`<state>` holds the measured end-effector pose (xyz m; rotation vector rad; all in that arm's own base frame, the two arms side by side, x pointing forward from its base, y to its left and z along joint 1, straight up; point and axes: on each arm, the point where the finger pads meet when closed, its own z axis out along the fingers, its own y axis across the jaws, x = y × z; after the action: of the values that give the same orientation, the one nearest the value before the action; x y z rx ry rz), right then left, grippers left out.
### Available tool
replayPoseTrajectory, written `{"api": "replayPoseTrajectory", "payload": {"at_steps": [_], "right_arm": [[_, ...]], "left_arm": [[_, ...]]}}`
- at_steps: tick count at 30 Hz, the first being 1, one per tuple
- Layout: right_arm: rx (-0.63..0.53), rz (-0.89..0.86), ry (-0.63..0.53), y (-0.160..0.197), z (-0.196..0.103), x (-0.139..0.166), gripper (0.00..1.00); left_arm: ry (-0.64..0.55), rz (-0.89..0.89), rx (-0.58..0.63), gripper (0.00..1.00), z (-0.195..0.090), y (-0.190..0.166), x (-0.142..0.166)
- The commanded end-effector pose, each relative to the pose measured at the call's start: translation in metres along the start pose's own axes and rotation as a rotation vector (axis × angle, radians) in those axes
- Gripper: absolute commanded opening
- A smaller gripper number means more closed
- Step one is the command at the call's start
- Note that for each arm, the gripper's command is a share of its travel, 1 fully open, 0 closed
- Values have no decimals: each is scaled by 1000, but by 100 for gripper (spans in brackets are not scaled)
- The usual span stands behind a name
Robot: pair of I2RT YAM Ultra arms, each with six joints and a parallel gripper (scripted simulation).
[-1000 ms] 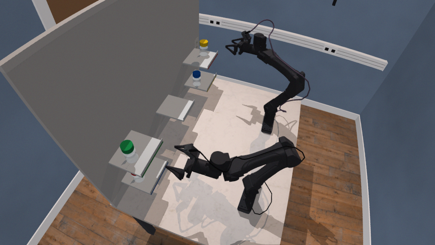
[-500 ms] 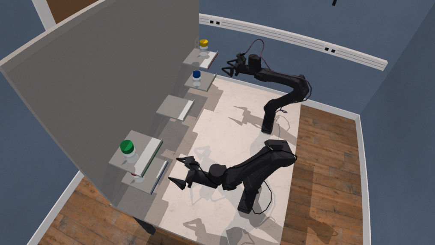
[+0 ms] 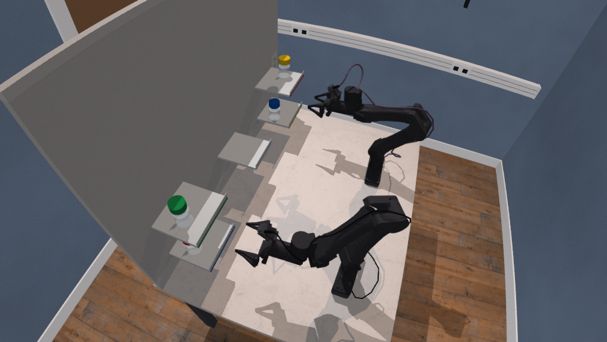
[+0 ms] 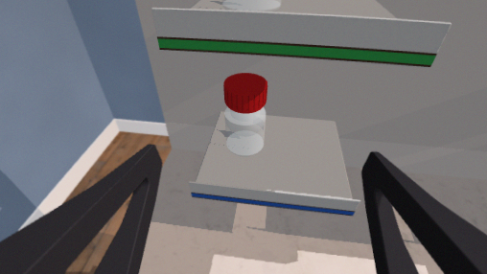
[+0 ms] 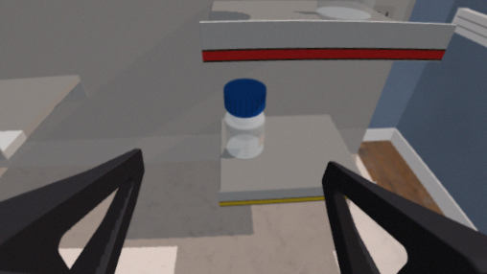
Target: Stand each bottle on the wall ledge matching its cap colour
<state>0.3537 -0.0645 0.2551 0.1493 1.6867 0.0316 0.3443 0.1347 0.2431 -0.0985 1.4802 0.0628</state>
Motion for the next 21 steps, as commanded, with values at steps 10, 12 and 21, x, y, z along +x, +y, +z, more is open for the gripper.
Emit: {"api": "replayPoseTrajectory", "payload": {"at_steps": [10, 12, 21], "right_arm": [[9, -2, -16, -1, 0, -3, 100], [9, -2, -16, -1, 0, -3, 100], [-26, -24, -41, -15, 2, -14, 100]], "left_arm": [[-29, 14, 2, 100, 0, 0, -10], [-29, 14, 2, 100, 0, 0, -10], [-29, 14, 2, 100, 0, 0, -10]]}}
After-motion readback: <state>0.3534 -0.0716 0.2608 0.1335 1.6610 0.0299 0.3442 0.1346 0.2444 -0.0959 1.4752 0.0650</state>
